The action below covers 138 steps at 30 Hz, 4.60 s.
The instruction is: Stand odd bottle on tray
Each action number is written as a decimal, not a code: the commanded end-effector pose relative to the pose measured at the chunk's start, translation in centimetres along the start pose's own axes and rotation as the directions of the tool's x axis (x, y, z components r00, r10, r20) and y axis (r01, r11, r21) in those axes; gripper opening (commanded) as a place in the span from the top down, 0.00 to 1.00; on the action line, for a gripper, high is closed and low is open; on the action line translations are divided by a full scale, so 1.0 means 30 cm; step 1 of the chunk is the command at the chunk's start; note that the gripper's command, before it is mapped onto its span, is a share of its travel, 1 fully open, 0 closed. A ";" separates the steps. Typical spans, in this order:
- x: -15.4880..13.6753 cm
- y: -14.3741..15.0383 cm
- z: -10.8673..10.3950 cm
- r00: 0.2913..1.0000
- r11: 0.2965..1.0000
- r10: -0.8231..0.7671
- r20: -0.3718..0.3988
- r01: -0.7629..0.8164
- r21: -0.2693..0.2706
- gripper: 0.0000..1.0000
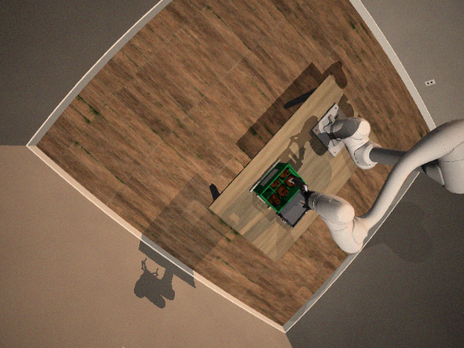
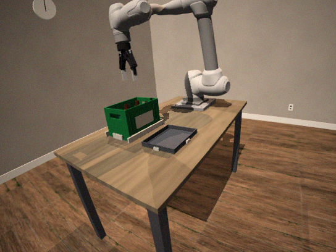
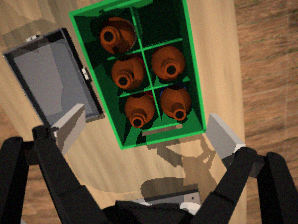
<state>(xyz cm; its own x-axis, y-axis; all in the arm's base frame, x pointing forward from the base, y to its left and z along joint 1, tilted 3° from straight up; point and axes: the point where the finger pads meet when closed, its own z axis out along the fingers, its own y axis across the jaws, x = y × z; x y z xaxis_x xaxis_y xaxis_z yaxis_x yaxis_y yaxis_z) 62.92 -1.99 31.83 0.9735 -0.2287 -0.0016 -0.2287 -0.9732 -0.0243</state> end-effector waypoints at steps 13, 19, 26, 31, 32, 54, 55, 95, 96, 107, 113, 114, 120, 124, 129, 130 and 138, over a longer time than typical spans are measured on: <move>0.086 0.028 0.094 0.989 0.989 0.146 -0.033 -0.146 -0.021 0.00; 0.101 0.098 0.159 0.926 0.927 0.373 -0.054 -0.374 -0.008 0.00; 0.104 0.117 0.177 0.899 0.900 0.434 -0.059 -0.435 -0.003 0.00; 0.104 0.117 0.177 0.899 0.900 0.434 -0.059 -0.435 -0.003 1.00; 0.104 0.117 0.177 0.899 0.900 0.434 -0.059 -0.435 -0.003 1.00; 0.104 0.117 0.177 0.899 0.900 0.434 -0.059 -0.435 -0.003 1.00; 0.104 0.117 0.177 0.899 0.900 0.434 -0.059 -0.435 -0.003 1.00; 0.112 0.126 0.178 0.899 0.900 0.435 -0.059 -0.436 -0.005 0.62; 0.112 0.126 0.178 0.899 0.900 0.435 -0.059 -0.436 -0.005 0.62; 0.112 0.126 0.178 0.899 0.900 0.435 -0.059 -0.436 -0.005 0.62; 0.112 0.126 0.180 0.899 0.900 0.435 -0.059 -0.436 -0.005 0.62; 0.112 0.126 0.180 0.899 0.900 0.435 -0.059 -0.436 -0.005 0.62; 0.113 0.126 0.185 0.899 0.900 0.435 -0.059 -0.436 -0.005 0.62; 0.113 0.127 0.193 0.899 0.900 0.435 -0.059 -0.436 -0.005 0.62; 0.114 0.127 0.209 0.899 0.900 0.435 -0.059 -0.436 -0.005 0.62; 0.114 0.127 0.213 0.899 0.900 0.435 -0.059 -0.436 -0.005 0.62; 0.115 0.128 0.238 0.899 0.900 0.435 -0.059 -0.436 -0.005 0.62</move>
<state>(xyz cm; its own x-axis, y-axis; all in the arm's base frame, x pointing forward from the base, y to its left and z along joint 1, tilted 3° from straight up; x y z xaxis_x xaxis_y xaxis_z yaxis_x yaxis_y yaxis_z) 65.44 -6.34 24.83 0.7750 -0.6302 0.0473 -0.6302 -0.7763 -0.0164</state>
